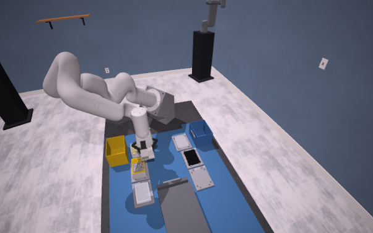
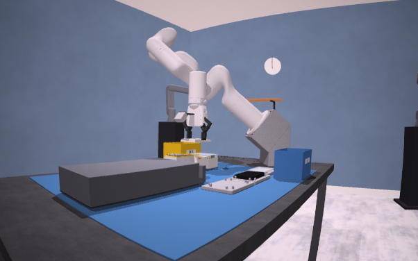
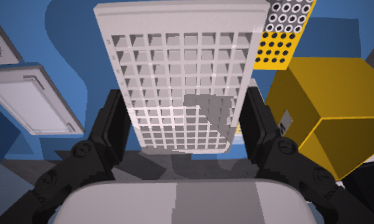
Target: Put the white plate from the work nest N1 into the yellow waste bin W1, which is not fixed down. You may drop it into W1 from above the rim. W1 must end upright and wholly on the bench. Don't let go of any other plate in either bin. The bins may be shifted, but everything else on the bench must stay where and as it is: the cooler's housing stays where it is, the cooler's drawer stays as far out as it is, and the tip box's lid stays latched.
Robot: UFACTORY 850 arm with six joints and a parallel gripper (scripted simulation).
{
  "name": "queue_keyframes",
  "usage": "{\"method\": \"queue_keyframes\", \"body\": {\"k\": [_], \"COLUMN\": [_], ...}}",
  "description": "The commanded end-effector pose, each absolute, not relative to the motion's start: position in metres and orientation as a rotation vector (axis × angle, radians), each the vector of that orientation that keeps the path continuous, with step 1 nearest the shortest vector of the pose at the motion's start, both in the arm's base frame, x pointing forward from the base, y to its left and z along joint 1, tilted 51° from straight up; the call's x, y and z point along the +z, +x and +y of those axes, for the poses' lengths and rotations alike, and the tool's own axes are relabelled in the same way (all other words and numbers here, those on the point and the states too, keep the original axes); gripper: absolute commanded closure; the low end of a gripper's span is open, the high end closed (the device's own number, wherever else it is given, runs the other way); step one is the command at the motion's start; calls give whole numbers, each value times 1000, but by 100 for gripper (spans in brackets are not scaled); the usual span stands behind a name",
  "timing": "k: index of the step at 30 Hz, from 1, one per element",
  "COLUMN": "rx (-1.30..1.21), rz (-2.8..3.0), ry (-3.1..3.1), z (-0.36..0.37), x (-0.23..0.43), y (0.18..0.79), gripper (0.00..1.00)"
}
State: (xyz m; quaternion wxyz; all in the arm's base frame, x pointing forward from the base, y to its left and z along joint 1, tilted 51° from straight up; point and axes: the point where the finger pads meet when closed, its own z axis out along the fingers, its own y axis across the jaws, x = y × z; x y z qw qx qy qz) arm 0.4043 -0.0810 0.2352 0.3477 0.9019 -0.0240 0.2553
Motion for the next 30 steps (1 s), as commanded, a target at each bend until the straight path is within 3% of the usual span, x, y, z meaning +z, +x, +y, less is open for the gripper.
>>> {"method": "queue_keyframes", "body": {"k": [1,30], "rx": [663,663], "rz": [-62,-62], "ry": [2339,2339], "z": [-89,-136], "x": [238,254], "y": [397,352], "gripper": [100,100]}}
